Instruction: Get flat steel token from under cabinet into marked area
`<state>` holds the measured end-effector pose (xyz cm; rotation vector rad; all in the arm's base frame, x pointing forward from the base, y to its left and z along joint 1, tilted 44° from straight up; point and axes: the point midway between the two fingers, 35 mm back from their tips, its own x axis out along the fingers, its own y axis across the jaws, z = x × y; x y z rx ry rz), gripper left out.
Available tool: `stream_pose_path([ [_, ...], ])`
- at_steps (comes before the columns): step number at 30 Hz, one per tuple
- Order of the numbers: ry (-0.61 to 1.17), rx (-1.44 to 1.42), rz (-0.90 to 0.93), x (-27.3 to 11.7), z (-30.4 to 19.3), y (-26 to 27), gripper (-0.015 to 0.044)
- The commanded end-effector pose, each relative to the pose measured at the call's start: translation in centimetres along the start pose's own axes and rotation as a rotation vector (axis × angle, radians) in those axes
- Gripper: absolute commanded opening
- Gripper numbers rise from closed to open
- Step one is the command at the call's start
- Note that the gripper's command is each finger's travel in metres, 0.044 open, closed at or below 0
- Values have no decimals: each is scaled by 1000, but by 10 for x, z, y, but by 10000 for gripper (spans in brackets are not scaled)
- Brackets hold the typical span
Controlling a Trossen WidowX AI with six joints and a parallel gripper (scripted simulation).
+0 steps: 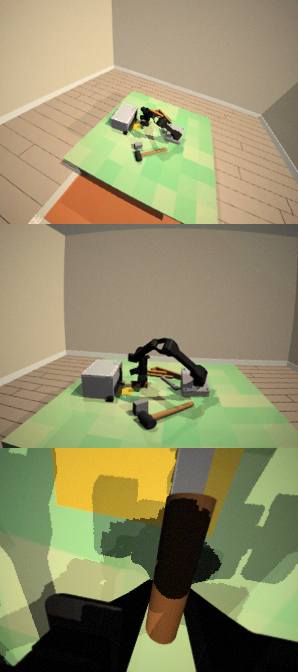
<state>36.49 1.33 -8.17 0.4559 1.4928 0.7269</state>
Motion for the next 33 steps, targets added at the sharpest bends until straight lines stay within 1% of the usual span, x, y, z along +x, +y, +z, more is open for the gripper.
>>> stream_pose_path([
  [1,3,-1,1,1,-6,-1,0],
  [33,5,0,0,1,-39,-1,0],
])
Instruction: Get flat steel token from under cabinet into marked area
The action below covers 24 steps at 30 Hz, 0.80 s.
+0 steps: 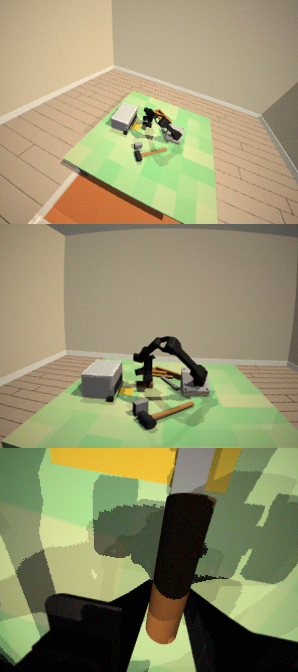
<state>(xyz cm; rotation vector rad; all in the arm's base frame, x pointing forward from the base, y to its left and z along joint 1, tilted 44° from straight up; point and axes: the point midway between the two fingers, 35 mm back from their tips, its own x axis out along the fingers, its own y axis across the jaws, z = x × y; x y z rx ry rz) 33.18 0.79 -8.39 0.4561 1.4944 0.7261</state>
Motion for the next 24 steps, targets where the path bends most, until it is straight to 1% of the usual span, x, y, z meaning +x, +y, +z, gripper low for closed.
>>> stream_pose_path([
  [1,3,-1,1,1,-7,-1,0],
  [24,5,0,0,1,-33,-1,0],
])
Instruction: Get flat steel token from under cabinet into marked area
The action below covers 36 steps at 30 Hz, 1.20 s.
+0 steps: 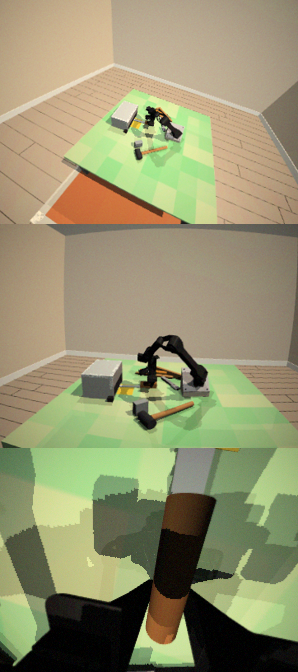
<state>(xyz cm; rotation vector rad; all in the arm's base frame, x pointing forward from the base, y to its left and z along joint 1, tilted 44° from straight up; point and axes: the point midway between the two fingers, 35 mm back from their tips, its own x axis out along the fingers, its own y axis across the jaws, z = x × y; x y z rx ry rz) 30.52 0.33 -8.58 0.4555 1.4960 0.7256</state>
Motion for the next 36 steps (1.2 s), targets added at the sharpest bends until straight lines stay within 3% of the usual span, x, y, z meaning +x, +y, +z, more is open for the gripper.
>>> stream_pose_path([
  [1,3,0,1,1,-7,0,0],
  [36,5,1,1,1,-52,-2,0],
])
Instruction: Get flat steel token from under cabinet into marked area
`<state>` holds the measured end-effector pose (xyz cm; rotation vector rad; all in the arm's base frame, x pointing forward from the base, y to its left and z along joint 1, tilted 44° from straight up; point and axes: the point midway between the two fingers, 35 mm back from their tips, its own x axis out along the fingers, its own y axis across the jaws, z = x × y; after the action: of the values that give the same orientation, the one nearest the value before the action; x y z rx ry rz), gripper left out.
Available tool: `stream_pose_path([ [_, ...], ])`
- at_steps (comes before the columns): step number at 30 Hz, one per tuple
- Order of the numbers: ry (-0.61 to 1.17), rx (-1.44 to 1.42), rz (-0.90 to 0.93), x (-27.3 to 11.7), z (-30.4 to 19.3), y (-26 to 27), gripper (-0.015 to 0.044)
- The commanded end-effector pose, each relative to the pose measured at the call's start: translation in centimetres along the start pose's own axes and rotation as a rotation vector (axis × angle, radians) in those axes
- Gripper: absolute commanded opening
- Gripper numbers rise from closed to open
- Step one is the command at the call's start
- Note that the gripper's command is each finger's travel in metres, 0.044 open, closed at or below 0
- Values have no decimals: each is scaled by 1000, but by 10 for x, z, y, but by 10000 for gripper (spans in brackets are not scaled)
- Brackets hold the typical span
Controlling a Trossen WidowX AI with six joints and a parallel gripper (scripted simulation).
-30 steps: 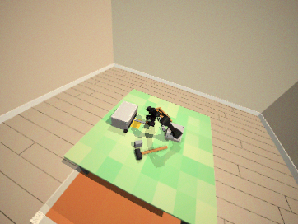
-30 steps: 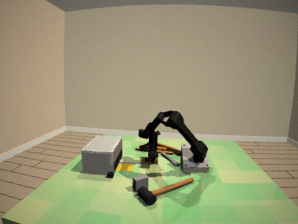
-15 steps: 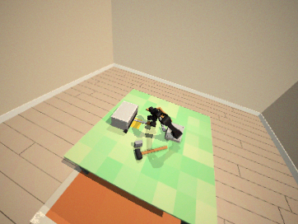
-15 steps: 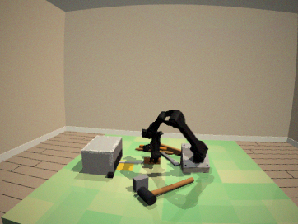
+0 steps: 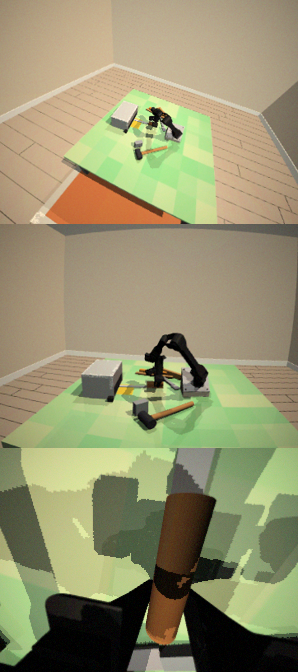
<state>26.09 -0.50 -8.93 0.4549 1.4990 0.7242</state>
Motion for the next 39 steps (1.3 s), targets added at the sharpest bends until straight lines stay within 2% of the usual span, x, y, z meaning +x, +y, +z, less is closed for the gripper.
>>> stream_pose_path([
  [1,3,0,2,1,-8,0,0],
  [21,4,1,2,1,-36,-2,0],
  [39,2,-44,-1,-2,-33,-18,0],
])
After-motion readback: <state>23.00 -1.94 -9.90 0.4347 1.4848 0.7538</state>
